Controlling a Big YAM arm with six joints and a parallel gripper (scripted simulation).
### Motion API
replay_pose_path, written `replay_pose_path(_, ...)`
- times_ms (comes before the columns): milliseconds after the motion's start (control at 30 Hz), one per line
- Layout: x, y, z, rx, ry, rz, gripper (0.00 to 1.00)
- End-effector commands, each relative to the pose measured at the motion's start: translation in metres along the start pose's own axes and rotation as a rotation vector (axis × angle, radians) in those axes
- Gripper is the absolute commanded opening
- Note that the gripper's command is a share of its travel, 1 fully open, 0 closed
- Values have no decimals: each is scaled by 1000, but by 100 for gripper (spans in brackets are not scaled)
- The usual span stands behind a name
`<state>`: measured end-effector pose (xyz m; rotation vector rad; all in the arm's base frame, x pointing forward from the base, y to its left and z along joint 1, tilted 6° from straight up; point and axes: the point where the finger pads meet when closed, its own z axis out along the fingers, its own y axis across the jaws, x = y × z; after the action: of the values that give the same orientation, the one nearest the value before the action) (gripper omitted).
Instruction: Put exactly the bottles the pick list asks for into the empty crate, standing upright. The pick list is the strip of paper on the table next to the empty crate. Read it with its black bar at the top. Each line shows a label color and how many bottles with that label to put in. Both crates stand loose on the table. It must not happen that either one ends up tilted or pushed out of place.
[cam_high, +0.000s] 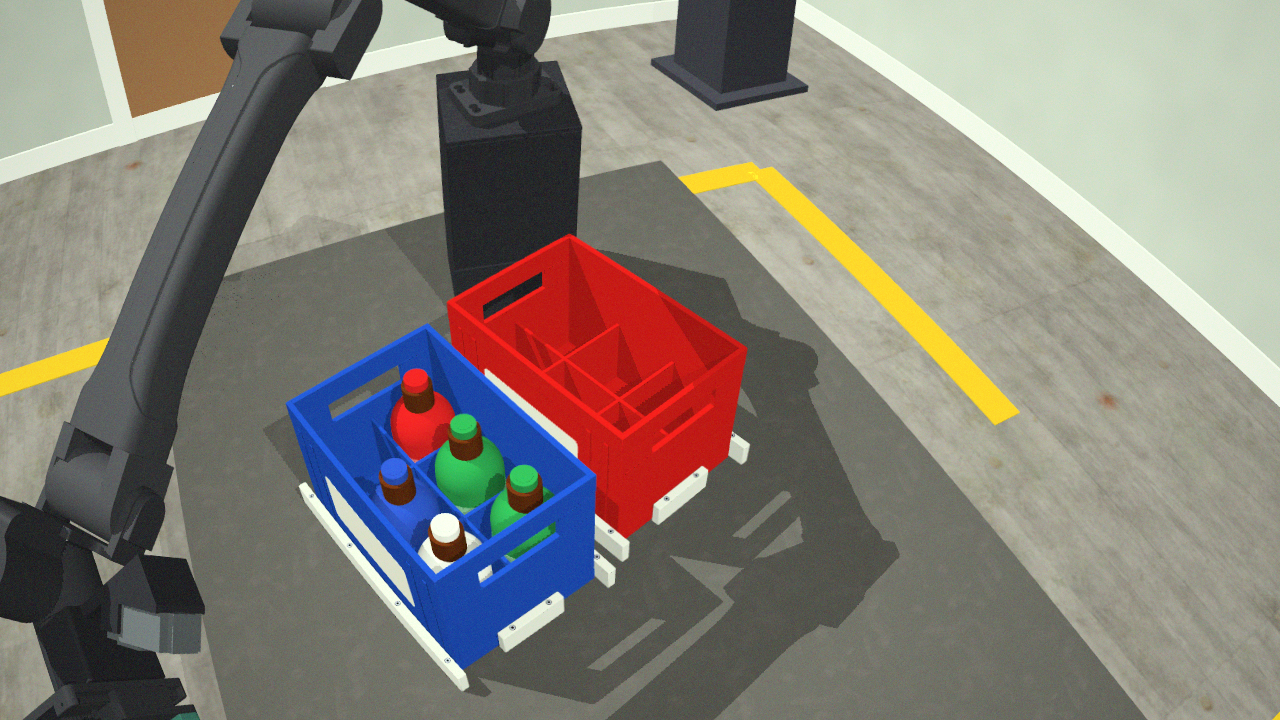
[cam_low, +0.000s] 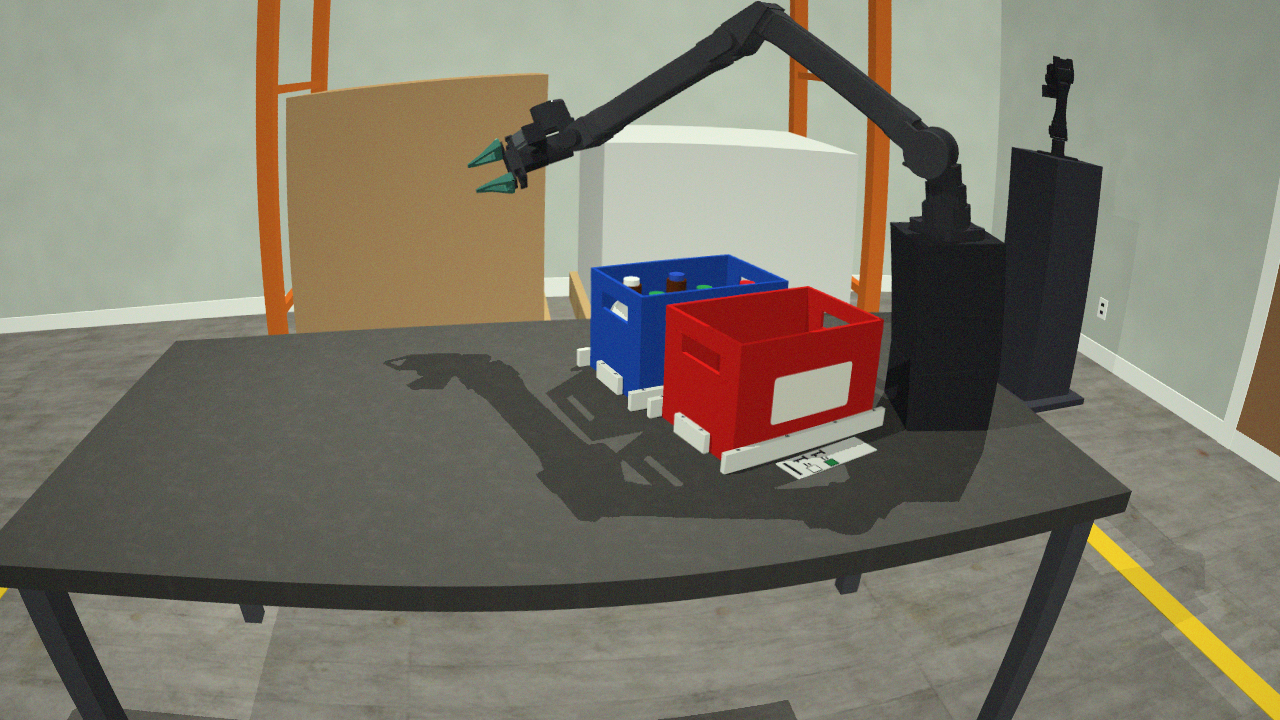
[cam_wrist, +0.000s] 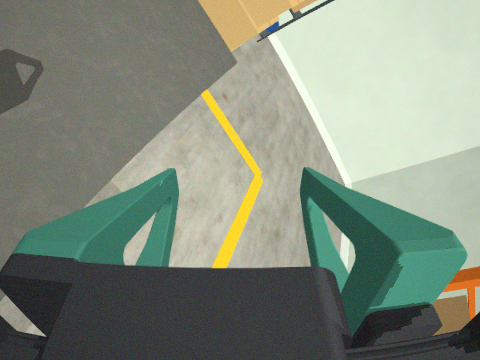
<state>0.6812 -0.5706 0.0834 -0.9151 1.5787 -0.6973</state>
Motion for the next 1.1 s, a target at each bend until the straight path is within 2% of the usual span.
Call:
replay_pose_path(0, -32, -71, -24, 56, -7, -64, 61)
replay_pose_path(167, -47, -93, -33, 57, -8, -69, 61)
replay_pose_path(233, -47, -93, -33, 57, -8, -69, 61)
replay_pose_path(300, -53, -106, -35, 67, -11, -82, 61)
replay_pose_path(333, -54, -85, -32, 43, 17, -17, 61)
replay_pose_path(367, -69, -81, -19, 23, -8, 9, 61)
replay_pose_path(400, -75, -82, -16, 12, -26, 35, 61)
replay_pose_path(433, -73, -85, -7, 16, -35, 38, 61)
replay_pose_path(467, -65, -61, -3, -9, -18, 70, 61)
replay_pose_path(500, -67, -53, 0, -18, -15, 81, 61)
replay_pose_path(567, -94, -81, -2, 19, -29, 38, 61)
replay_pose_path(633, -103, -83, 4, 27, -33, 30, 61)
replay_pose_path(700, -113, -99, 6, 45, -40, 10, 61)
replay_pose_path(800, -113, -99, 6, 44, -40, 12, 61)
replay_pose_path(833, -122, -108, 8, 33, -44, 38, 61)
replay_pose_path(933, -133, -102, 16, 1, -45, 111, 61)
replay_pose_path(1000, -127, -64, 21, -39, -27, 156, 61)
replay_pose_path(1033, -133, -68, 24, -20, -36, 135, 61)
replay_pose_path(1067, -137, -66, 26, -18, -37, 134, 61)
